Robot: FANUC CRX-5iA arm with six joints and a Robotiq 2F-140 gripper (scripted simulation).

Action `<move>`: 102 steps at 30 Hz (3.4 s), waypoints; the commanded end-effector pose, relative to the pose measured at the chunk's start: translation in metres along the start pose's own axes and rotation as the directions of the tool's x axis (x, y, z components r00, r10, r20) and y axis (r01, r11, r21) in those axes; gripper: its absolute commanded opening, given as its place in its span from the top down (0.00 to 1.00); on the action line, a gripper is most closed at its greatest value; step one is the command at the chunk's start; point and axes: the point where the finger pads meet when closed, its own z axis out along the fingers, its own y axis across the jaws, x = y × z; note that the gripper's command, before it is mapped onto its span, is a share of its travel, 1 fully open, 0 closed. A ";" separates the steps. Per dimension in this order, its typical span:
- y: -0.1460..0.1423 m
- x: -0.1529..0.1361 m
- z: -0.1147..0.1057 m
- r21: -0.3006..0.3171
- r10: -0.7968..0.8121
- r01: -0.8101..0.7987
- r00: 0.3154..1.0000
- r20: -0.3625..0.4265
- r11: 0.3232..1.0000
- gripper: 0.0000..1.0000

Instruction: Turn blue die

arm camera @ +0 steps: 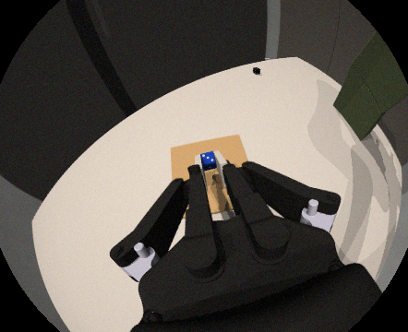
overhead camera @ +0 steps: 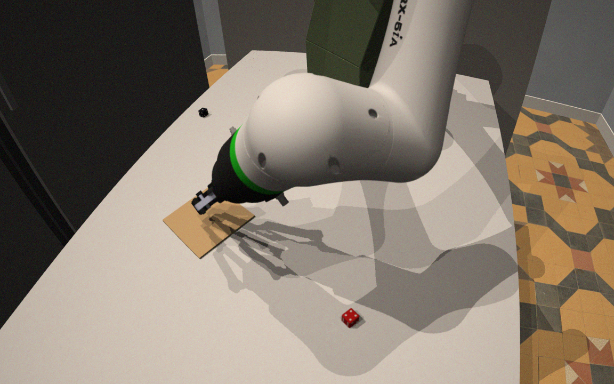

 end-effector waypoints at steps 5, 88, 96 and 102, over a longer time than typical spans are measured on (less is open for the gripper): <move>0.000 0.020 -0.020 0.000 0.000 0.000 1.000 0.000 1.000 0.82; 0.002 0.056 -0.014 -0.005 0.003 0.003 0.523 0.852 1.000 0.82; 0.000 0.059 -0.011 0.000 0.000 0.000 0.496 0.868 1.000 0.82; 0.002 0.058 -0.006 -0.011 0.007 0.007 0.365 0.931 1.000 0.82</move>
